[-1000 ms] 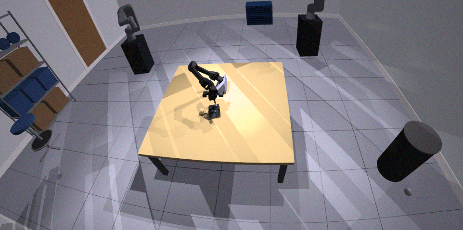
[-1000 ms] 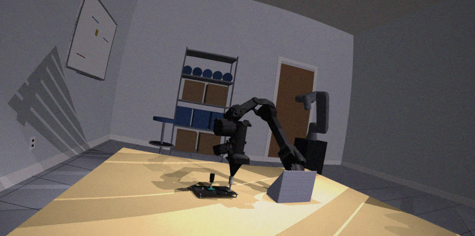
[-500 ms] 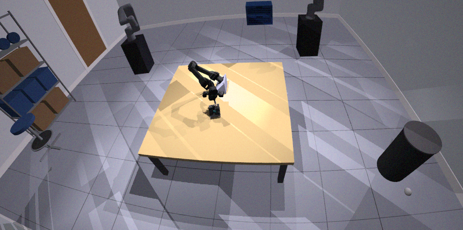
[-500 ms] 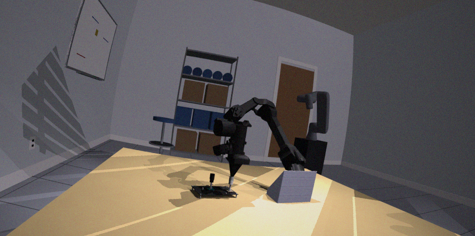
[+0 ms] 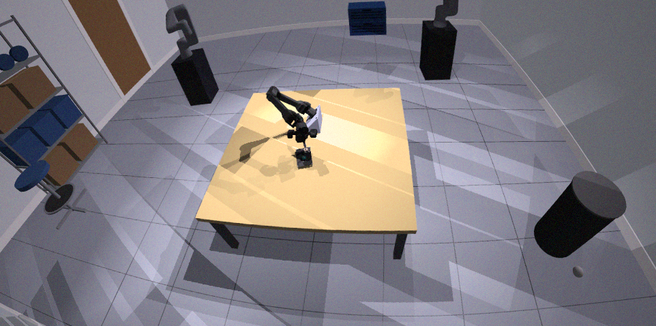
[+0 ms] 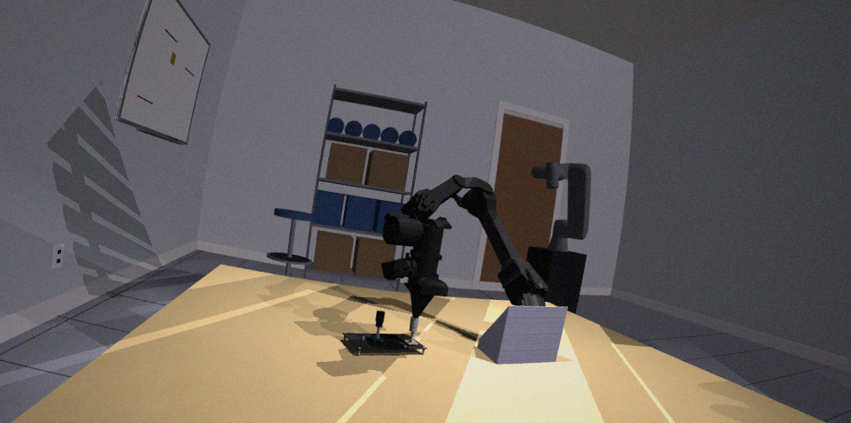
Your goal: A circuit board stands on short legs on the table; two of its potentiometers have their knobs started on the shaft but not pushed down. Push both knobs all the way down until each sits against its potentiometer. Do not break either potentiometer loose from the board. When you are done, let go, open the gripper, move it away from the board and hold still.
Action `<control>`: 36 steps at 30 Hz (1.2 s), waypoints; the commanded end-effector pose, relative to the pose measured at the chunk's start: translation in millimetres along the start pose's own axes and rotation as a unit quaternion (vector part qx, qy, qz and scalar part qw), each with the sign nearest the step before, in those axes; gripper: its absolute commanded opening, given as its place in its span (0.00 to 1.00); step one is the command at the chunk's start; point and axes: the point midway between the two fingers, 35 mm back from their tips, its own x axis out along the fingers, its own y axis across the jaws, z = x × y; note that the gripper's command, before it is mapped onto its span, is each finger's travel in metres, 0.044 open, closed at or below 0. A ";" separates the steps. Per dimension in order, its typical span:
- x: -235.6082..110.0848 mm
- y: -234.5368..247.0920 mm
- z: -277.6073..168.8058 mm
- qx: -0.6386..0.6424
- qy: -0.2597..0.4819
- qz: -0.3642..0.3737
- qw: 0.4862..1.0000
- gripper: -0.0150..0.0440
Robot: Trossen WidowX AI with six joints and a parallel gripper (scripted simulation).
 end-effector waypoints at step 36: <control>19.4 -1.5 1.0 0.005 0.003 -0.001 1.000 0.25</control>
